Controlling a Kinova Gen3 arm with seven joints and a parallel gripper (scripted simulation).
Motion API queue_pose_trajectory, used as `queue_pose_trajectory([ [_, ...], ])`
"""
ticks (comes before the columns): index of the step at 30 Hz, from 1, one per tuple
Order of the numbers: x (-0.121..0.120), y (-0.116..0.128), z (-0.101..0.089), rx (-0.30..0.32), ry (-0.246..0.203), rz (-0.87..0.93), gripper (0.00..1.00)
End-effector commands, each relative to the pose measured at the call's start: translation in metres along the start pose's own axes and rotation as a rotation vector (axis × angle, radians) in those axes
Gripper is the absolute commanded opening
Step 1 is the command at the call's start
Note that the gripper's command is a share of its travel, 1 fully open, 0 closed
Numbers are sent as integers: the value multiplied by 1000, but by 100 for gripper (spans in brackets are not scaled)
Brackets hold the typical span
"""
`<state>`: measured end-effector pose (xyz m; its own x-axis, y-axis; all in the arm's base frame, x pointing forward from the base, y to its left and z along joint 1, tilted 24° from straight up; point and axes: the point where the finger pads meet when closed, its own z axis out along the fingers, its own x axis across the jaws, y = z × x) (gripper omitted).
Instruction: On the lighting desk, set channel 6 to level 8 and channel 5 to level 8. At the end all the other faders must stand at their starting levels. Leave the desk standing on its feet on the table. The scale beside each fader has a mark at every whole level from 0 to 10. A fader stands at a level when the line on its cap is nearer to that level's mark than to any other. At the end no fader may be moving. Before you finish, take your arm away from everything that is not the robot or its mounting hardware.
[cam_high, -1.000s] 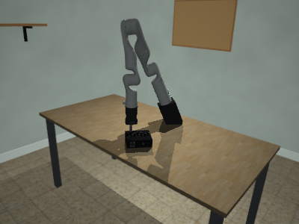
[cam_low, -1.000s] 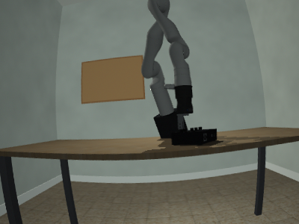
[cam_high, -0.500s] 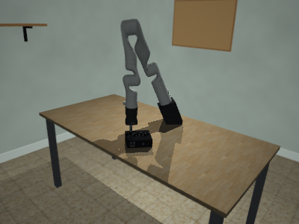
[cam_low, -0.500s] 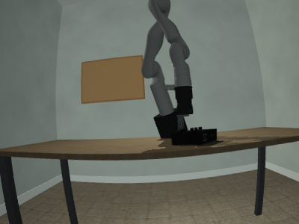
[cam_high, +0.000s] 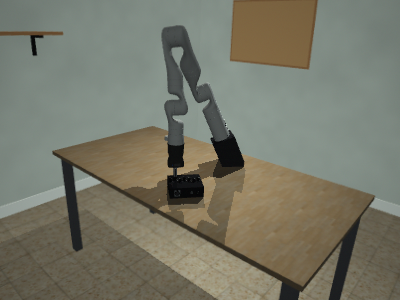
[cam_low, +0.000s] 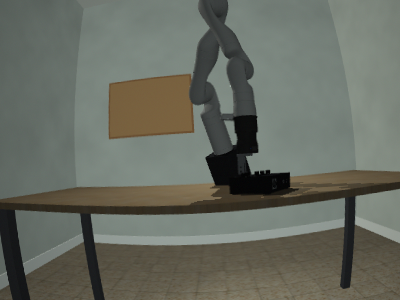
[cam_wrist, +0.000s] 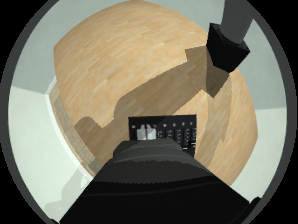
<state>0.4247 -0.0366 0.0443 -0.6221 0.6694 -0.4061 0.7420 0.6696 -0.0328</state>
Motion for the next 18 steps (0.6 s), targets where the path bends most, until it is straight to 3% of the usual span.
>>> queue_pose_trajectory([
  [1, -1, 1, 1, -4, 0, 18, 0],
  [18, -1, 6, 1, -4, 0, 18, 0],
])
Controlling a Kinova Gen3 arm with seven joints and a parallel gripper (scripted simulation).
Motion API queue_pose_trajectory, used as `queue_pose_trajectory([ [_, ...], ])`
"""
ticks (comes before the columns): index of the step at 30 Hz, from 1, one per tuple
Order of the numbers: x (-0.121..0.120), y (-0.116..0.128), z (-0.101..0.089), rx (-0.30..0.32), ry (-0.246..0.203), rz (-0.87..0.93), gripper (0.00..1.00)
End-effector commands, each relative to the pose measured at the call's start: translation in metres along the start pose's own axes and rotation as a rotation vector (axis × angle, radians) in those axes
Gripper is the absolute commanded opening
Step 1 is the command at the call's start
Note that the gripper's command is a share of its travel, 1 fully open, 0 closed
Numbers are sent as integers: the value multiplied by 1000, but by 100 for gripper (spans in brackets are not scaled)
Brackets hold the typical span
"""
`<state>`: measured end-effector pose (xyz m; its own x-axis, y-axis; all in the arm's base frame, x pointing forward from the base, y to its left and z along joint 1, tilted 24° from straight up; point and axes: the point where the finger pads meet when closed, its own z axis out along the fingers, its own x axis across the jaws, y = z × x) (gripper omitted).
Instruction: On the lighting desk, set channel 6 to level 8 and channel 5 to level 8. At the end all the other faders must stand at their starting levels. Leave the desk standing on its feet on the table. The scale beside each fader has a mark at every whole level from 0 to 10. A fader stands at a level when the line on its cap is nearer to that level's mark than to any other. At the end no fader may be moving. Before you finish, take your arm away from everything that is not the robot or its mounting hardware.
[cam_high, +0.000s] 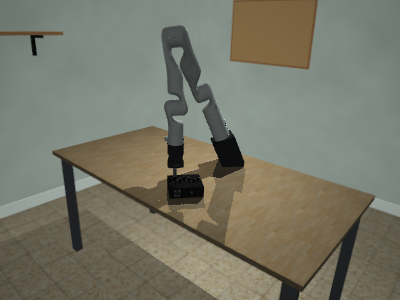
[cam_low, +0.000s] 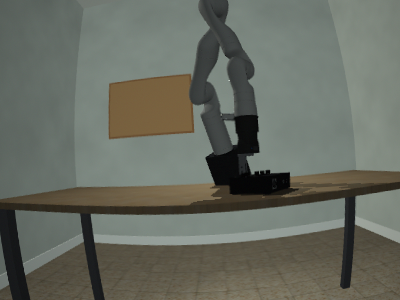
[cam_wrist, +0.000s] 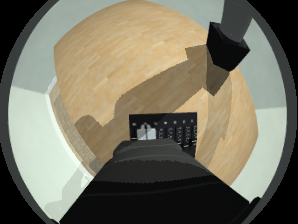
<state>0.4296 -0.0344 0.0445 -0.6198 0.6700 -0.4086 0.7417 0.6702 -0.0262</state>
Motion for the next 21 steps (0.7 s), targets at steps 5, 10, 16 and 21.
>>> queue_pose_trajectory([
  [5, 1, 4, 1, 3, 3, 16, 0],
  [10, 1, 5, 1, 3, 3, 16, 0],
  [16, 1, 9, 1, 3, 3, 16, 0],
  [21, 1, 12, 1, 3, 3, 16, 0],
])
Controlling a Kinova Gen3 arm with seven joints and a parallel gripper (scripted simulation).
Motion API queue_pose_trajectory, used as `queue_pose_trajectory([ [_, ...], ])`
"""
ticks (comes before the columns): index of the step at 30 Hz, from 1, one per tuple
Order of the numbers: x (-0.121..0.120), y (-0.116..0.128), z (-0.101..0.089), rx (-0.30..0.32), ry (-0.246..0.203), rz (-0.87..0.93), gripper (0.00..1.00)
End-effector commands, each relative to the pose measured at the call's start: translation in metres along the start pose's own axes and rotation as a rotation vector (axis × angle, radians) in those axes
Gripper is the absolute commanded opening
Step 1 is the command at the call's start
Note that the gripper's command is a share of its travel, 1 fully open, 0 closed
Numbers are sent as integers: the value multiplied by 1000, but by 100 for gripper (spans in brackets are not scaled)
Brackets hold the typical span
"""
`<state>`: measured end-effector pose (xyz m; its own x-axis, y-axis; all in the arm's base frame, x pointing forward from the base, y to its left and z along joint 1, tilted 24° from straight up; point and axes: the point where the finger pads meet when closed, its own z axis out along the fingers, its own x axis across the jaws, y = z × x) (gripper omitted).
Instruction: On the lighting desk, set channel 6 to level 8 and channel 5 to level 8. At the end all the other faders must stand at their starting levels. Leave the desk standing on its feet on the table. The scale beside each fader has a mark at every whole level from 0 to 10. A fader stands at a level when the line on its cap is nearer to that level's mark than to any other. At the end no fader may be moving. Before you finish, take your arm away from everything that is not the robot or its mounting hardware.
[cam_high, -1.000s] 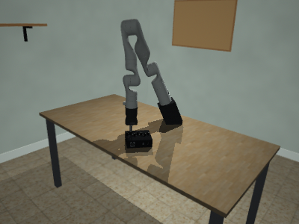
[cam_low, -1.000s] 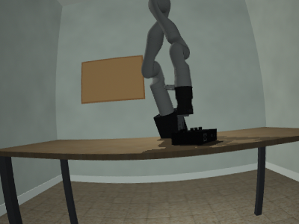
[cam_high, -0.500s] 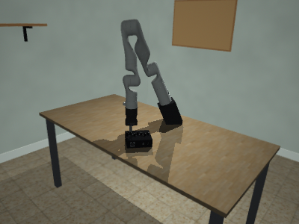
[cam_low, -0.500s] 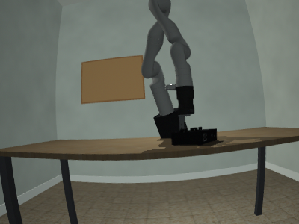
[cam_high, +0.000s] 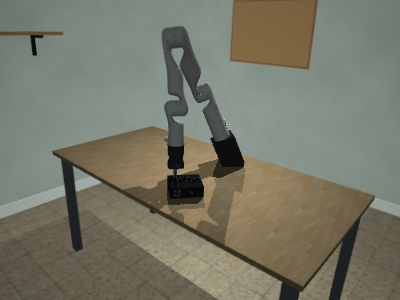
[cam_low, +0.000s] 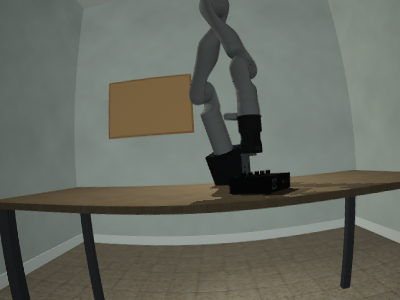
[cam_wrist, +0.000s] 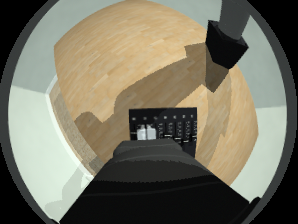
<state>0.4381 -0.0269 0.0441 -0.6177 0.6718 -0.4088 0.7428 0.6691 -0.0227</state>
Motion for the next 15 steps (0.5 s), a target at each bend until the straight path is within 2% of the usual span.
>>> queue_pose_trajectory([
  [1, 1, 1, 1, 5, 3, 13, 0],
  [15, 1, 8, 1, 5, 3, 13, 0],
])
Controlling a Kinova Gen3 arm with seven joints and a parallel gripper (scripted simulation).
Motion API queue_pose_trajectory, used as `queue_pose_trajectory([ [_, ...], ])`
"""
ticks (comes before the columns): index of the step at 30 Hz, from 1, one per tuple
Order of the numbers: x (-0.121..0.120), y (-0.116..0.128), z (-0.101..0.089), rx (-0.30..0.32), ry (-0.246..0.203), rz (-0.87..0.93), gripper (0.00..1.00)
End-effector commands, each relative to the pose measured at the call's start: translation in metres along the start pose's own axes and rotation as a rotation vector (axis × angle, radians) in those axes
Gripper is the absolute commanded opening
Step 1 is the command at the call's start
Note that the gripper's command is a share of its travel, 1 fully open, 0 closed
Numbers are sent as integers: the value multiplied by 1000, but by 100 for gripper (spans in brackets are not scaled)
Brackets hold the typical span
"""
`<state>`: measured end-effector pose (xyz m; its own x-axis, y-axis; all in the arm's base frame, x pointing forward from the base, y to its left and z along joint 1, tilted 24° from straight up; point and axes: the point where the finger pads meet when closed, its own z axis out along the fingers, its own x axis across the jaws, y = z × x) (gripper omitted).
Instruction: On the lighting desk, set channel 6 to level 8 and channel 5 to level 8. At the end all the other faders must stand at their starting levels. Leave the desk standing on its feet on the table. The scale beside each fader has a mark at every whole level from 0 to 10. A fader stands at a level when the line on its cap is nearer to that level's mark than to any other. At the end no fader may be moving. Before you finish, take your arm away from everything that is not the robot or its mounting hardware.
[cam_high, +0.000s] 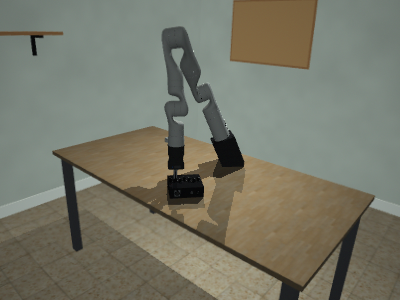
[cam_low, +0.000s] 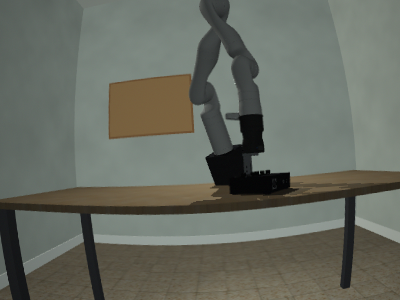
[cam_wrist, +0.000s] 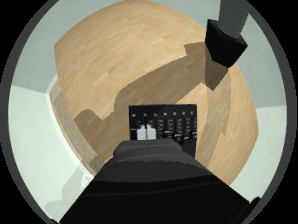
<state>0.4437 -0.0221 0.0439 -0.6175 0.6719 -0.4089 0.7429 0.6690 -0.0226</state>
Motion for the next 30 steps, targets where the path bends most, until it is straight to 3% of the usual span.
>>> queue_pose_trajectory([
  [1, 1, 1, 0, 5, 3, 13, 0],
  [30, 1, 5, 0, 5, 3, 13, 0],
])
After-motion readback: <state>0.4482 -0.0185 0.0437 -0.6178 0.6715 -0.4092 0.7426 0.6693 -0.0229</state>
